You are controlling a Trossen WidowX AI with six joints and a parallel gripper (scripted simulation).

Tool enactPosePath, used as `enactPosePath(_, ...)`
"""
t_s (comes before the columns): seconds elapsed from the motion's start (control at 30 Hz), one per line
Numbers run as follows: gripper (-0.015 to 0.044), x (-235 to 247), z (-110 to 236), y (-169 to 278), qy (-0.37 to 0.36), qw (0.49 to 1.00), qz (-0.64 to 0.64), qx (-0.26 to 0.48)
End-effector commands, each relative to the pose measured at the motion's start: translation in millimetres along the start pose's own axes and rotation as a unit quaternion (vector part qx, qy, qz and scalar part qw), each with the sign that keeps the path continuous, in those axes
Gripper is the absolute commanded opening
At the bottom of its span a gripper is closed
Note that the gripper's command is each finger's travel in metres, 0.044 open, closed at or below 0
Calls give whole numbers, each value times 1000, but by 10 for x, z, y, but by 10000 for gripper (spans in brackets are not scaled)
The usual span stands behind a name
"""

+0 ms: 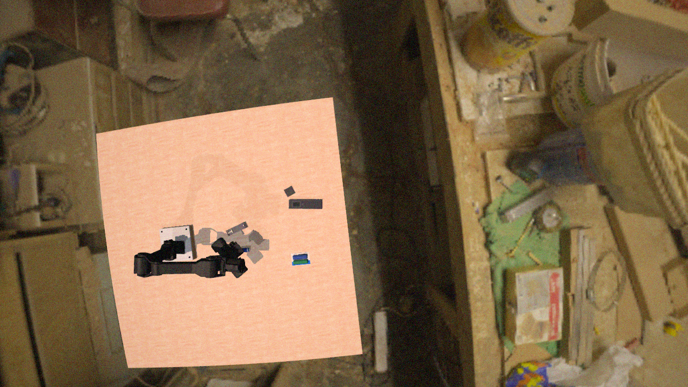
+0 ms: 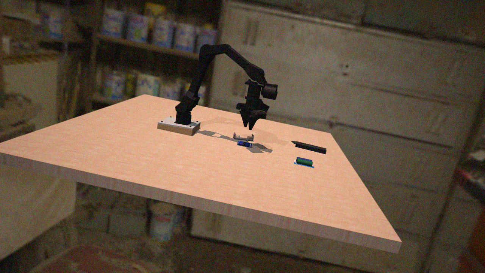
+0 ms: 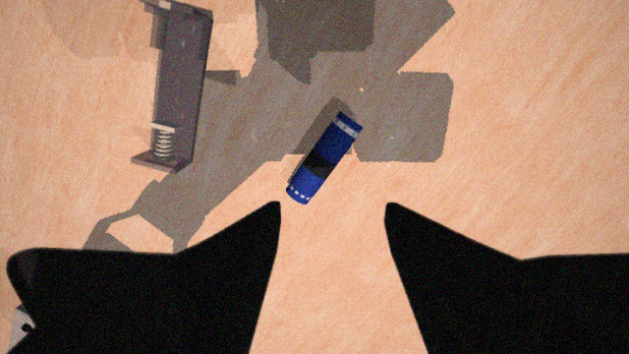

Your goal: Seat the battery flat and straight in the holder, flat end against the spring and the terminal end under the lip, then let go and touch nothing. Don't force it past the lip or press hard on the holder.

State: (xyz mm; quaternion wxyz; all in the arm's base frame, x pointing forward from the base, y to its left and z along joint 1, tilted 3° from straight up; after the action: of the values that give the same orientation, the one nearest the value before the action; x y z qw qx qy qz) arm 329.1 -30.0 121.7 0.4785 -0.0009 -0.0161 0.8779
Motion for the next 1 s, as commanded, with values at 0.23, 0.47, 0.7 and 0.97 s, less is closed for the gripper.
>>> enactPosePath(0.23, 224, 5, -354, -17, -4, 957, -290, 15)
enactPosePath(0.47, 224, 5, -354, -17, -4, 957, -290, 15)
enactPosePath(0.7, 224, 3, -443, -17, -4, 957, -291, 16)
enactPosePath(0.97, 224, 3, -573, -14, -3, 956, -293, 17)
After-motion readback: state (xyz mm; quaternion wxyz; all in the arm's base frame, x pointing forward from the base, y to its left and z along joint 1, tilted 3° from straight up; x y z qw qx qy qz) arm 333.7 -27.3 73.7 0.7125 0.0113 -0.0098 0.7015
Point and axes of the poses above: the point midway between the two fingers, 35 mm back from their tips, its own z axis back along the fingers, its own x axis across the jaws, y = z × x, the point moved 4 cm from there along z, back along the fingers, and after that the axes turned 5 degrees about -z, right-handed, at the moved point
